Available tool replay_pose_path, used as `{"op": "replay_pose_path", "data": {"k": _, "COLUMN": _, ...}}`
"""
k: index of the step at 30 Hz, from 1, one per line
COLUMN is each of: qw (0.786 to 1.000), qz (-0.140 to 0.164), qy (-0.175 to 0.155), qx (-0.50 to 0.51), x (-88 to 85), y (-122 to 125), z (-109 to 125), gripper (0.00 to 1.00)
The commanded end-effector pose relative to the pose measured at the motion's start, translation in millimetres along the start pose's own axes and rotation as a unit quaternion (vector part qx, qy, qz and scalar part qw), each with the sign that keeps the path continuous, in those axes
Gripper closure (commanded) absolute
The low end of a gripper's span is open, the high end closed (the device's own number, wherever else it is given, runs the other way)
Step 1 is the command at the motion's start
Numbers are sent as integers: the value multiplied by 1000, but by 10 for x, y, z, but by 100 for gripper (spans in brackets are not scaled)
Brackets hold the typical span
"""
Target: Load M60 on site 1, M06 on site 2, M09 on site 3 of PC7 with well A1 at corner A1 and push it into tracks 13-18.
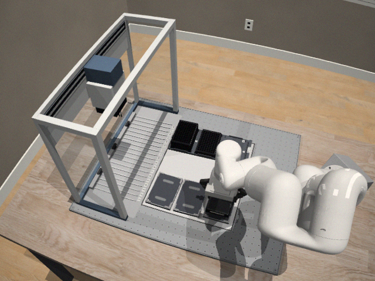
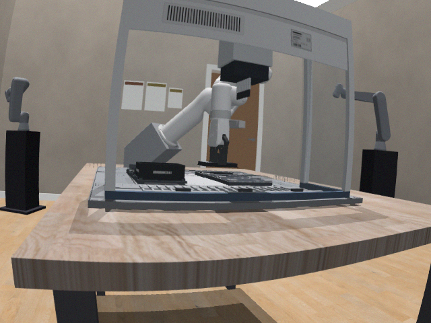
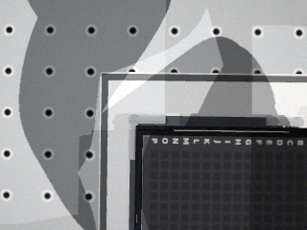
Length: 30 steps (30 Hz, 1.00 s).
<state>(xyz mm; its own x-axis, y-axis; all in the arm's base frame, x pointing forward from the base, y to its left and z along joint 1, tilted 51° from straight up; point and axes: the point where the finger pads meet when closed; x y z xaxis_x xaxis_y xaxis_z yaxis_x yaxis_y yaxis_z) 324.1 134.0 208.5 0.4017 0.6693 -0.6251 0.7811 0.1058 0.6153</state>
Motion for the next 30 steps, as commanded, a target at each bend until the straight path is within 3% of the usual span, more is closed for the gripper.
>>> {"op": "replay_pose_path", "data": {"k": 1, "qw": 1000, "qz": 1, "qy": 0, "qx": 0, "x": -99, "y": 9, "z": -1, "gripper": 100}}
{"op": "replay_pose_path", "data": {"k": 30, "qw": 1000, "qz": 1, "qy": 0, "qx": -1, "x": -517, "y": 9, "z": -1, "gripper": 100}}
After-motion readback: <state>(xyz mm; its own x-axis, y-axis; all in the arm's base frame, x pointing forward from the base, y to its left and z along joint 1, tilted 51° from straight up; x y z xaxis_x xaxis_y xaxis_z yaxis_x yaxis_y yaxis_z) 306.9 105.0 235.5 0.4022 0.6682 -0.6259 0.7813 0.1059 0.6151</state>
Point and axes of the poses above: the point where the finger pads meet when closed, its own x axis out along the fingers, its own y axis across the jaws, z = x × y, and after that the axes turned 11 degrees about -x, right-handed
